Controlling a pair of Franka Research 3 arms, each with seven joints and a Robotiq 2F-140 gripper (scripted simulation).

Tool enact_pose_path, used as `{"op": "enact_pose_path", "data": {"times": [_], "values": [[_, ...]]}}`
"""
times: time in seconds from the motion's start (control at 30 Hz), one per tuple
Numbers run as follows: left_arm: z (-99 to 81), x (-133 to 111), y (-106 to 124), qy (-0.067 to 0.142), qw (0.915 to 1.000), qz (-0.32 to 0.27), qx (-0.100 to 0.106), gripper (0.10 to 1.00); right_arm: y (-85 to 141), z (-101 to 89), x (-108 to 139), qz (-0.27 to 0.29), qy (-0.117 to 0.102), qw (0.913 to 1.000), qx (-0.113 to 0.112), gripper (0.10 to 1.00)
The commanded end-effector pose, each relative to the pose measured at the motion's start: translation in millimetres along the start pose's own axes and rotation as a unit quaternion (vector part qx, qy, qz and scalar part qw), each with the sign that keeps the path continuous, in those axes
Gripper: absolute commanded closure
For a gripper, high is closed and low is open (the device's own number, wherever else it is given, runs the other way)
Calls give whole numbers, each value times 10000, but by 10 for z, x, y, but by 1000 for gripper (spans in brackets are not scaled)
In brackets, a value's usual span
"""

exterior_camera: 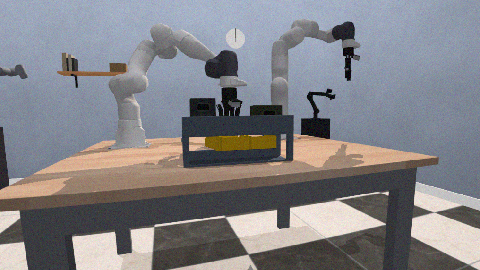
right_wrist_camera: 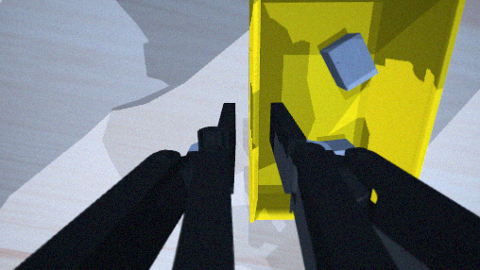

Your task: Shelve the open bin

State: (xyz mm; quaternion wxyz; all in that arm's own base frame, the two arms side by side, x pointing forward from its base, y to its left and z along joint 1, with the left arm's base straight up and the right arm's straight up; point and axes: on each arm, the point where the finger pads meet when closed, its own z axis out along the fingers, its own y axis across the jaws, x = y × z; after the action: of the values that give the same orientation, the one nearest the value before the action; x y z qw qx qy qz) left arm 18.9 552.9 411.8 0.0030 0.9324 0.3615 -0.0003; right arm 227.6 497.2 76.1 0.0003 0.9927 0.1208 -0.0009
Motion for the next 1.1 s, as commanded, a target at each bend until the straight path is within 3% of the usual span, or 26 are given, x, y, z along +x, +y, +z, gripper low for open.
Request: {"op": "enact_pose_path", "data": {"times": [0.0,0.97,1.0,1.07], "values": [[-1,0,0,1,10000,1,1,98,5,6,11,-10,10,10000,2,861],[-1,0,0,1,10000,1,1,98,5,6,11,-10,10,10000,2,861],[-1,0,0,1,10000,1,1,98,5,6,11,-10,10,10000,2,999],[-1,0,0,1,10000,1,1,98,5,6,11,-10,10,10000,2,999]]}}
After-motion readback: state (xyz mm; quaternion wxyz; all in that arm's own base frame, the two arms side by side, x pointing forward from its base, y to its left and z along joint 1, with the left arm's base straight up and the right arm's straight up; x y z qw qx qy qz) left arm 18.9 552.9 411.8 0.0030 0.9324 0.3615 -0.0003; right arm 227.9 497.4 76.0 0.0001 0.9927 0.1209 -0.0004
